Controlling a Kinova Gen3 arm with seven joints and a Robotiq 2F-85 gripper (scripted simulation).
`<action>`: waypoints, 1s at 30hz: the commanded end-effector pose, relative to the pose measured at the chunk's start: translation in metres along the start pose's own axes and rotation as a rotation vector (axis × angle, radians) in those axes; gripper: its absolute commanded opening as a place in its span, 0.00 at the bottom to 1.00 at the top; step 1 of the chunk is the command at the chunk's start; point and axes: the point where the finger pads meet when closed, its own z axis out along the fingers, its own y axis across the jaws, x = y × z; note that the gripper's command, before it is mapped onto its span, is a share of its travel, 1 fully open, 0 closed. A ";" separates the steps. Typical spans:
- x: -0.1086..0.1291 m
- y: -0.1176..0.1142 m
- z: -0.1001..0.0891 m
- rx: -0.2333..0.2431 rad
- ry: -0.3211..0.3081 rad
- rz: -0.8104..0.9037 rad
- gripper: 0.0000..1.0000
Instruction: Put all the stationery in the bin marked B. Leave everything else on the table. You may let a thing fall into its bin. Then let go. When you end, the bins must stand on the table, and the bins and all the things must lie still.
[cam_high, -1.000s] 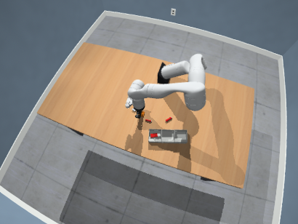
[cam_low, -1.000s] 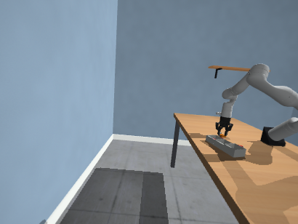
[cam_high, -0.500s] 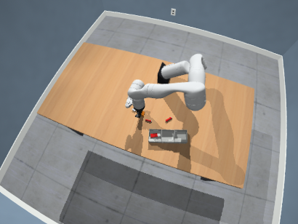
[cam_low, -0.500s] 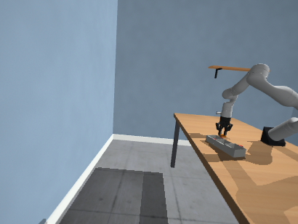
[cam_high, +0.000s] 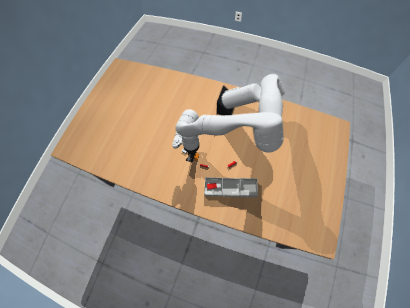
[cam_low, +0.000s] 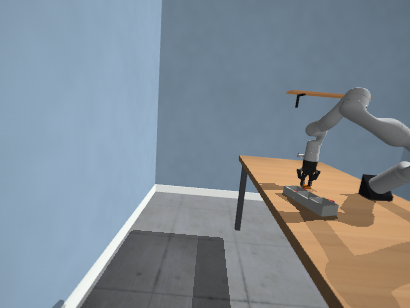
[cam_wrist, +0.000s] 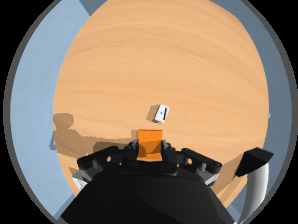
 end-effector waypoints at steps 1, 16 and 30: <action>0.000 0.000 0.001 0.000 0.001 0.001 0.35; 0.000 0.000 -0.035 0.000 0.000 0.006 0.35; -0.001 0.000 -0.061 0.000 -0.002 -0.001 0.35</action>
